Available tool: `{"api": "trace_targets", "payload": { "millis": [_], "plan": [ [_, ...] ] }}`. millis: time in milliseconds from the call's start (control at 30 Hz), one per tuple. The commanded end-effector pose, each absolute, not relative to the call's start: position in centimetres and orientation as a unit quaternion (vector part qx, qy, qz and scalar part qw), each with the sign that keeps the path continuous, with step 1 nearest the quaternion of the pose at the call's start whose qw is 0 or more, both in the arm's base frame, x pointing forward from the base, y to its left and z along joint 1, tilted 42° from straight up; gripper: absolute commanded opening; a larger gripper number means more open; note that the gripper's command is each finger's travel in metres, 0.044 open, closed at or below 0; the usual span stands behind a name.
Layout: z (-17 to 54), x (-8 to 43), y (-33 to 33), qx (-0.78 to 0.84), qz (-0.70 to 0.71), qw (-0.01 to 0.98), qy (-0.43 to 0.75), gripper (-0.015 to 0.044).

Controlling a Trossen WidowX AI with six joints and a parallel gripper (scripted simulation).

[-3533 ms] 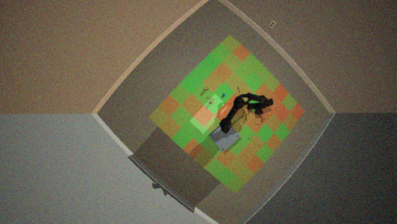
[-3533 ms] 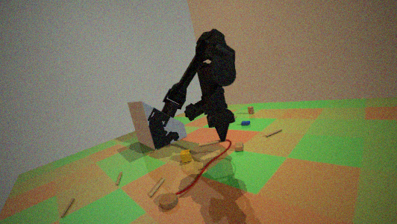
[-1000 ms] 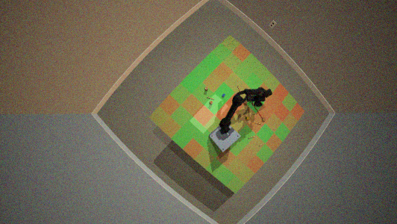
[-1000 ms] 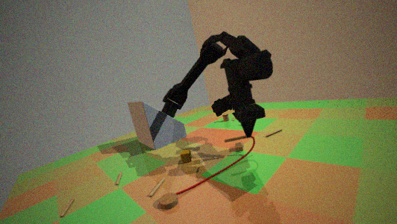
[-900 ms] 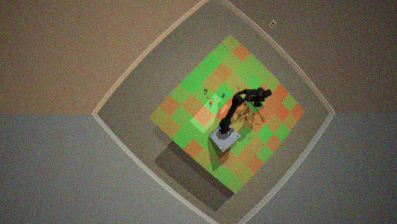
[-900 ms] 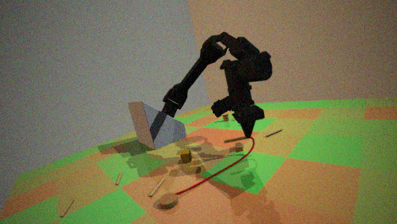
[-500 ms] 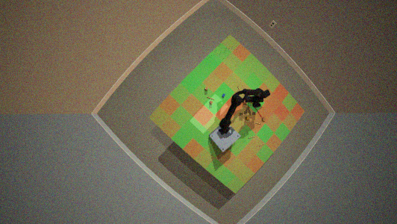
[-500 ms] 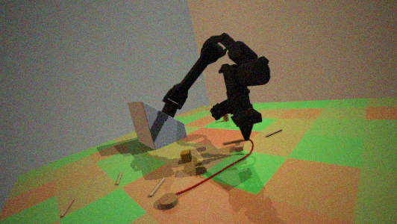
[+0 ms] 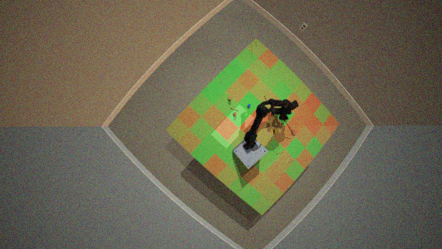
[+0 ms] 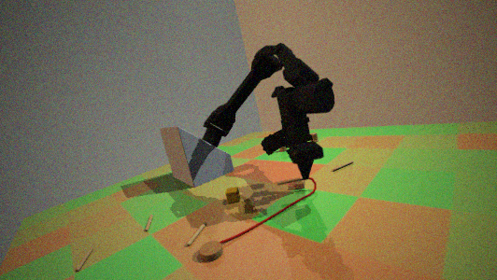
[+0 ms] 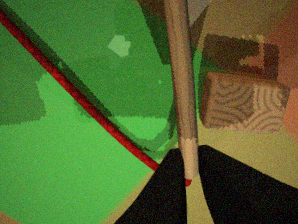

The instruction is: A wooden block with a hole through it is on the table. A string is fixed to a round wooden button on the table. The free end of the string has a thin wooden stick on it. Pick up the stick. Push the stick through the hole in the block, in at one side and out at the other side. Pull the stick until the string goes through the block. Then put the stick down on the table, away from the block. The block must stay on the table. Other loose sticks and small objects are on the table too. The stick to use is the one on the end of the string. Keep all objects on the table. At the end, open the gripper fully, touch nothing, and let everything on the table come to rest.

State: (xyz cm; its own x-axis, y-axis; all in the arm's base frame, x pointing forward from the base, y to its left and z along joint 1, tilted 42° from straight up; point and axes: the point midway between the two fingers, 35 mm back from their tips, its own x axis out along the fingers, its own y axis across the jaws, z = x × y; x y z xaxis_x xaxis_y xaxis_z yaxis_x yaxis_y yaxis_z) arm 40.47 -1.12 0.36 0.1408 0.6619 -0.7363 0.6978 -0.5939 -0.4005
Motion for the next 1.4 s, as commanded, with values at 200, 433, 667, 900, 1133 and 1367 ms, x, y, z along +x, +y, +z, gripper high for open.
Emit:
{"api": "trace_targets", "payload": {
  "millis": [200,433,667,900,1133,1367],
  "plan": [
    [-0.1,39.5,-0.2,0.756,-0.476,0.016,0.45,0.0],
    [-0.5,38.9,0.3,0.756,-0.476,0.016,0.45,0.0],
    [-0.7,38.5,0.6,0.757,-0.475,0.014,0.45,0.0],
    [-0.7,38.5,0.6,0.756,-0.476,0.014,0.449,0.0],
    [-0.7,38.5,0.6,0.756,-0.475,0.014,0.449,0.0],
    [-0.8,38.4,0.6,0.756,-0.475,0.014,0.449,0.0]
  ]
}}
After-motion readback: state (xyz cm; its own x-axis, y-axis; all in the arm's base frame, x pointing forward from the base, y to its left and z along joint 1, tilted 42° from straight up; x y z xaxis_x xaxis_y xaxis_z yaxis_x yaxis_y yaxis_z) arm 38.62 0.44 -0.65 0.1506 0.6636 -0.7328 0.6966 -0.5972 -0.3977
